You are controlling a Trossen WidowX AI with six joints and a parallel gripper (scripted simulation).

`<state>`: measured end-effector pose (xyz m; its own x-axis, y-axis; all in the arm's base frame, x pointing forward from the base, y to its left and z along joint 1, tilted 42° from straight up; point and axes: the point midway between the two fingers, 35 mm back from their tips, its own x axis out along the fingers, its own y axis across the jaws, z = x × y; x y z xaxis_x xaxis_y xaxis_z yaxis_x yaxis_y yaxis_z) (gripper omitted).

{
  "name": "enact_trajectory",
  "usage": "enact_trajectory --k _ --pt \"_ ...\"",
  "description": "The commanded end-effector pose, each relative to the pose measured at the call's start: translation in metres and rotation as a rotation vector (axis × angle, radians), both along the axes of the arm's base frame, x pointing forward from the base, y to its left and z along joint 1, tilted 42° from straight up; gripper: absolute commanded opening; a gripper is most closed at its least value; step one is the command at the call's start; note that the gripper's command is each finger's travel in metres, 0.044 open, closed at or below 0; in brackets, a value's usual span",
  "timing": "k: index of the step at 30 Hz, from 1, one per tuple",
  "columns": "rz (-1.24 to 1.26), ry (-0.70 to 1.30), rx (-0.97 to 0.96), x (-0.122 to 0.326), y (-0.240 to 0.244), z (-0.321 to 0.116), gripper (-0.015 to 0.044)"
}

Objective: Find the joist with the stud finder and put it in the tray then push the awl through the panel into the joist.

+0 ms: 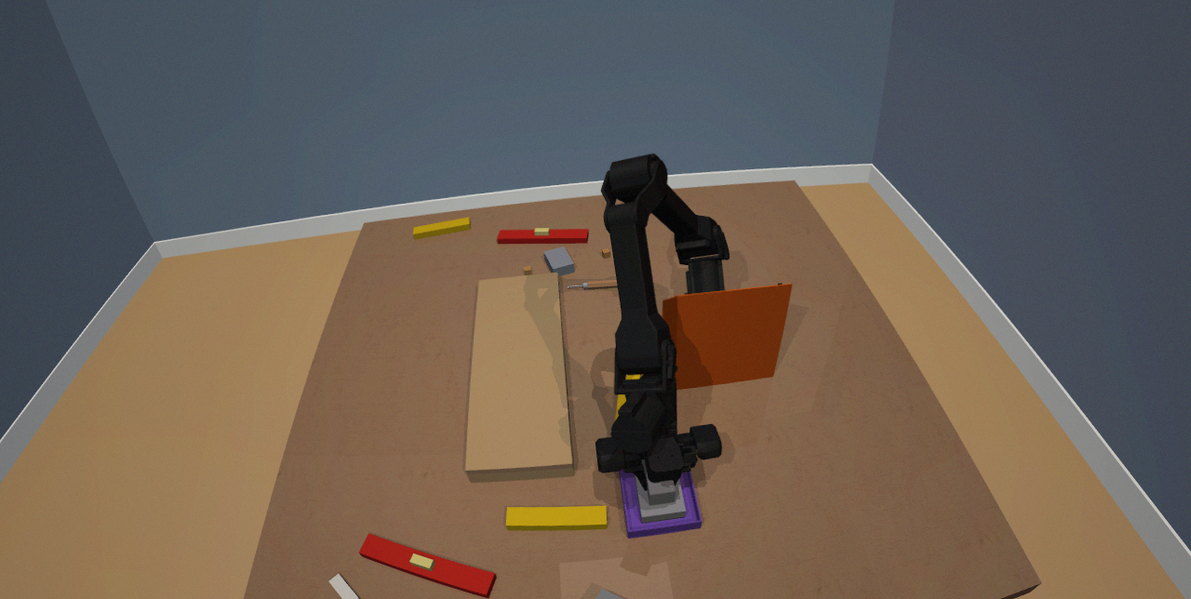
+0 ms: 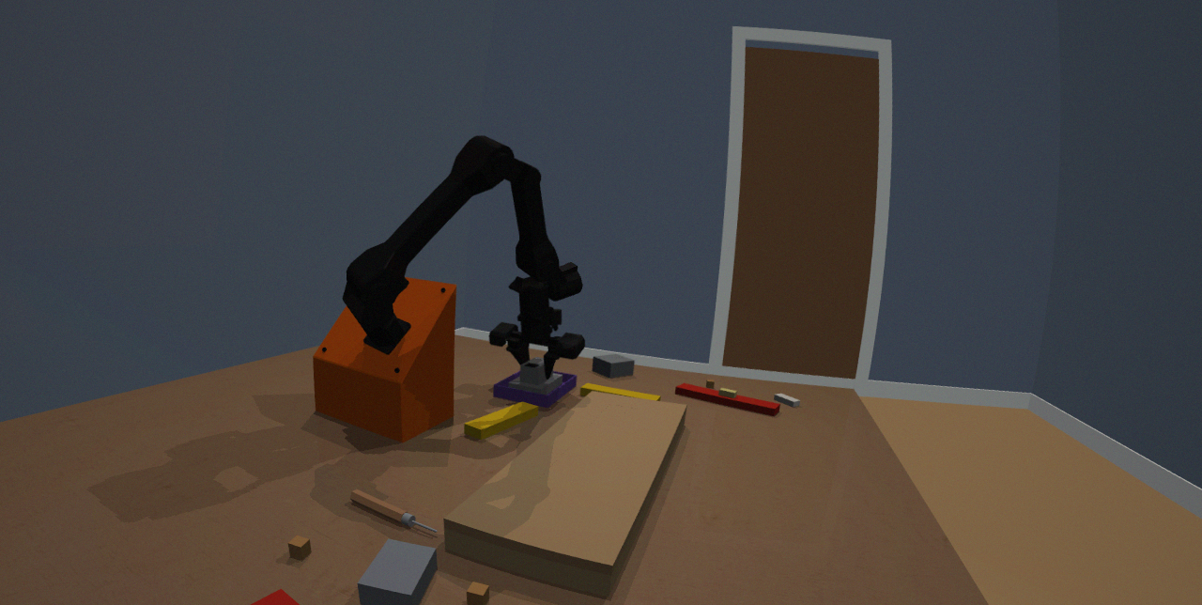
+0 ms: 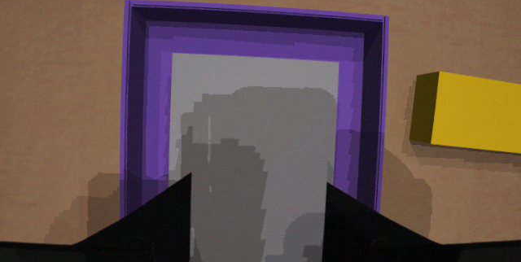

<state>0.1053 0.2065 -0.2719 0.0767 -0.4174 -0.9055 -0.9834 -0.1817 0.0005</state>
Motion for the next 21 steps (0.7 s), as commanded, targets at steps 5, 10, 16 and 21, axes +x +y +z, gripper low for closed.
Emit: enact_trajectory --k 5,10,16,21 --pt "-0.001 0.000 0.000 0.000 0.000 0.000 0.0315" --pt "-0.001 0.001 0.002 -0.003 0.027 0.027 0.0440" --pt "0.000 0.003 0.002 -0.012 0.063 0.073 0.0440" --pt "-0.389 -0.157 0.102 0.045 0.052 0.101 0.0440"
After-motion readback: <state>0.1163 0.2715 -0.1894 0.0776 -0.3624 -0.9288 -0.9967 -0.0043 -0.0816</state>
